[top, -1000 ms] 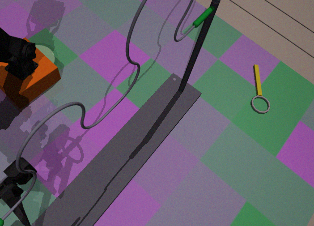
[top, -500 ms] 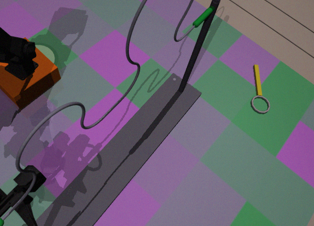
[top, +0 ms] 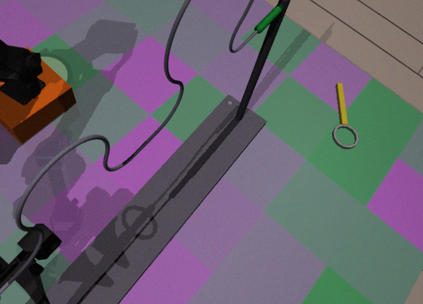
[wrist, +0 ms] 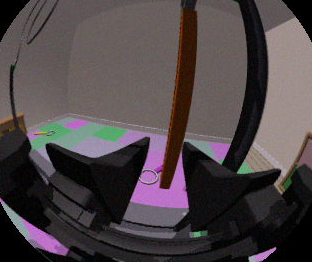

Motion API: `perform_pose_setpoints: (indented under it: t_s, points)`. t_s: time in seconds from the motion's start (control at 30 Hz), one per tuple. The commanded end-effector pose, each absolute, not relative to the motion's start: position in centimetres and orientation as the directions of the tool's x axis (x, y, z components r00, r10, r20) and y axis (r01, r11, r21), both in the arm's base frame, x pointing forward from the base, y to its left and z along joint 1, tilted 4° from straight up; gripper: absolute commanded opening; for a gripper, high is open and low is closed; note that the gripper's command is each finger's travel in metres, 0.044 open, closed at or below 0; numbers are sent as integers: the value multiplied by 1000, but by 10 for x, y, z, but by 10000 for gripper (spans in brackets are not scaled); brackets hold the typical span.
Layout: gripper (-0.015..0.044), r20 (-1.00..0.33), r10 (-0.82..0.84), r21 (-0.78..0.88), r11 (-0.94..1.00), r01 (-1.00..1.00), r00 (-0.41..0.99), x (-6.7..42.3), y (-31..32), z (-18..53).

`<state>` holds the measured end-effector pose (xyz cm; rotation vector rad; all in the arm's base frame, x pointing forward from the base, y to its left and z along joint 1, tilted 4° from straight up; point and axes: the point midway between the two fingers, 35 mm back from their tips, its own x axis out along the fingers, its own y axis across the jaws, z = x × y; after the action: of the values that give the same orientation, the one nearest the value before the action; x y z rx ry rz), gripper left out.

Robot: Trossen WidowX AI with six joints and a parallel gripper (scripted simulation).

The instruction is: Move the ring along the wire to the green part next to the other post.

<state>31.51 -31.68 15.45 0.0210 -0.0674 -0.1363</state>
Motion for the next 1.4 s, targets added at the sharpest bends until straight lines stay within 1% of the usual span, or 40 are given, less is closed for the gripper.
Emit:
perform_pose_setpoints:
  t_s: [0.0, 0.2, 0.37, 0.43, 0.63, 0.67, 1.37]
  points:
    - [160, 64, -141, 23, 990, 140, 988, 315, -318, 154]
    - [160, 64, -141, 23, 990, 140, 988, 315, -318, 154]
    - [29, 65, -137, 26, 990, 135, 988, 315, -317, 154]
    - [15, 65, -137, 26, 990, 135, 988, 315, -317, 154]
    - [-142, 65, -137, 26, 990, 135, 988, 315, -317, 154]
    - [-150, 65, -137, 26, 990, 135, 988, 315, -317, 154]
    - [-150, 66, -131, 21, 991, 130, 989, 314, -318, 174]
